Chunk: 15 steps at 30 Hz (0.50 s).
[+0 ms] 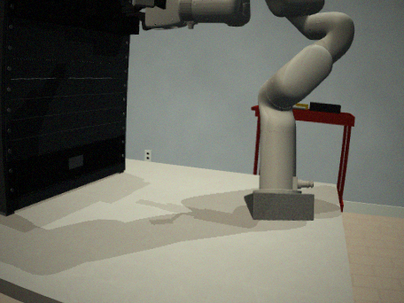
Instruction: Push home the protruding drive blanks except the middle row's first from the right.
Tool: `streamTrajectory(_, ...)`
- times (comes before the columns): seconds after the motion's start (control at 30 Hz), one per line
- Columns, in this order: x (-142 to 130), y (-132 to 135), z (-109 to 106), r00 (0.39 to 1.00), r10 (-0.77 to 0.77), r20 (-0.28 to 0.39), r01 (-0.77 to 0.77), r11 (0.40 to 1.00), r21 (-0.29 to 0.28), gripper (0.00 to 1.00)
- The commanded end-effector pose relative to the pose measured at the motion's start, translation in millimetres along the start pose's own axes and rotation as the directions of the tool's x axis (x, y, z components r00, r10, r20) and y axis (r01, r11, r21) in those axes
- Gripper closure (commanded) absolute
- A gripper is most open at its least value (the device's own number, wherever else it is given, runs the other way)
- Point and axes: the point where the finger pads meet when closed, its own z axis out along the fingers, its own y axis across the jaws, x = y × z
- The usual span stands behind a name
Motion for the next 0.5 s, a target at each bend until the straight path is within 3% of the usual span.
streamTrajectory(0.0, 0.3, 1.6, 22.1, 1.0, 0.002, 0.0, -0.002, 1.0, -0.002, 1.0)
streamTrajectory(0.17, 0.3, 1.7, 43.6, 1.0, 0.002, 0.0, -0.002, 1.0, -0.002, 1.0)
streamTrajectory(0.47, 0.3, 1.7, 45.8, 1.0, 0.002, 0.0, -0.002, 1.0, -0.002, 1.0)
